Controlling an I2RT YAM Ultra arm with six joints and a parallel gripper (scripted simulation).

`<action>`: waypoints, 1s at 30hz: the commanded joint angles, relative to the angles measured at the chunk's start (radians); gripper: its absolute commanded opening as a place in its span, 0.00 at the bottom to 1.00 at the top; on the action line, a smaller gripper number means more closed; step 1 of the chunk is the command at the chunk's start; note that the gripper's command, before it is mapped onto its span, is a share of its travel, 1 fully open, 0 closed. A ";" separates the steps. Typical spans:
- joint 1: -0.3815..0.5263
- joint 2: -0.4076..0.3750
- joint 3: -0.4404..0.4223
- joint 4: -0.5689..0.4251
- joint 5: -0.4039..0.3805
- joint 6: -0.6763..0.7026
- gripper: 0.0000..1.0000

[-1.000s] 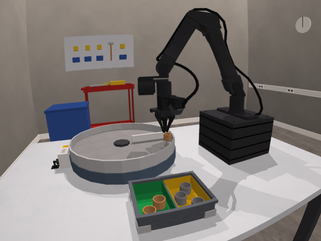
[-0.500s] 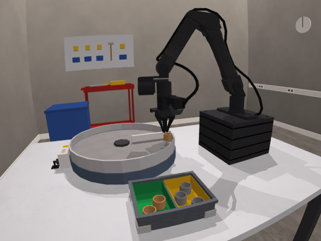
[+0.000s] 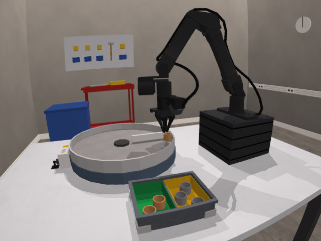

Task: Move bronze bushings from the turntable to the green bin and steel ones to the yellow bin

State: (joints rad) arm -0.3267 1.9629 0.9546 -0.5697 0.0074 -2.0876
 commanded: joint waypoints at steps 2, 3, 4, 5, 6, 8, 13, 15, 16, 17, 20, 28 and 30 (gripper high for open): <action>0.006 -0.017 0.035 -0.015 -0.015 -0.005 0.12; 0.005 0.009 0.036 -0.002 -0.015 -0.005 0.12; 0.005 0.016 0.037 0.014 -0.015 -0.006 0.12; 0.004 0.020 0.038 0.018 -0.015 -0.006 0.12; 0.004 0.022 0.039 0.021 -0.015 -0.007 0.12; 0.004 0.025 0.039 0.005 -0.015 -0.007 0.12; 0.004 0.010 0.028 0.002 -0.015 -0.007 0.12; 0.004 0.010 0.028 0.002 -0.015 -0.007 0.12; 0.004 0.010 0.028 0.002 -0.015 -0.007 0.12; 0.004 0.010 0.028 0.002 -0.015 -0.007 0.12; 0.004 0.010 0.028 0.002 -0.015 -0.007 0.12; 0.004 0.010 0.028 0.002 -0.015 -0.007 0.12; 0.004 0.010 0.028 0.002 -0.015 -0.007 0.12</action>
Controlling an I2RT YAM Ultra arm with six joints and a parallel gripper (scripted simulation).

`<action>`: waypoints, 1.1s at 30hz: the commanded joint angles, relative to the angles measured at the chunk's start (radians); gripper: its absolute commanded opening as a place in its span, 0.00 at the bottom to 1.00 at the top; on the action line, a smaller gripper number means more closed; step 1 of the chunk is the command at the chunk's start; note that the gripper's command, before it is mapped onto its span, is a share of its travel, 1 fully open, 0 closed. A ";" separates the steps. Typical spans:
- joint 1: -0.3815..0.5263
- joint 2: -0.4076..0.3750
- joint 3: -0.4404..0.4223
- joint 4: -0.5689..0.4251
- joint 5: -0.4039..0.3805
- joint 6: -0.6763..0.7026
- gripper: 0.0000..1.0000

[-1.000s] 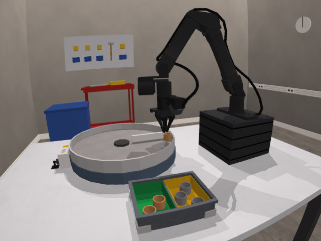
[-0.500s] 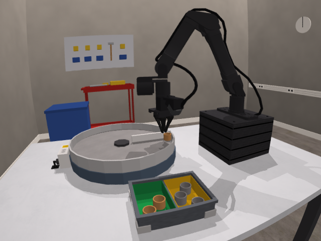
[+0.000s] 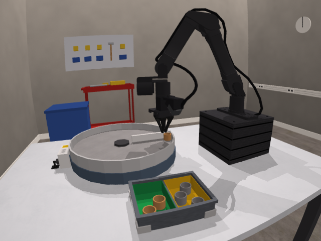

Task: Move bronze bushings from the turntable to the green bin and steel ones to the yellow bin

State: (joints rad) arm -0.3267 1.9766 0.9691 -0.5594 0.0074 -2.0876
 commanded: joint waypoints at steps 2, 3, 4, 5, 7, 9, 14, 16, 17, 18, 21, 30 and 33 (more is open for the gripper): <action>0.004 -0.004 0.014 -0.008 -0.015 -0.007 0.12; 0.004 -0.004 0.014 -0.008 -0.015 -0.007 0.12; 0.004 -0.004 0.014 -0.008 -0.015 -0.007 0.12; 0.004 -0.004 0.014 -0.008 -0.015 -0.007 0.12; 0.004 -0.004 0.014 -0.008 -0.015 -0.007 0.12; 0.004 -0.004 0.014 -0.008 -0.015 -0.007 0.12; 0.003 -0.005 0.000 -0.001 -0.015 -0.007 0.12; 0.001 -0.010 -0.025 0.019 -0.015 -0.007 0.12; 0.000 -0.013 -0.029 0.023 -0.015 -0.007 0.12; 0.000 -0.013 -0.029 0.023 -0.015 -0.007 0.12; -0.002 -0.017 -0.035 0.026 -0.015 -0.007 0.12; -0.002 -0.018 -0.023 0.016 -0.015 -0.007 0.12; -0.002 -0.018 -0.023 0.016 -0.015 -0.007 0.12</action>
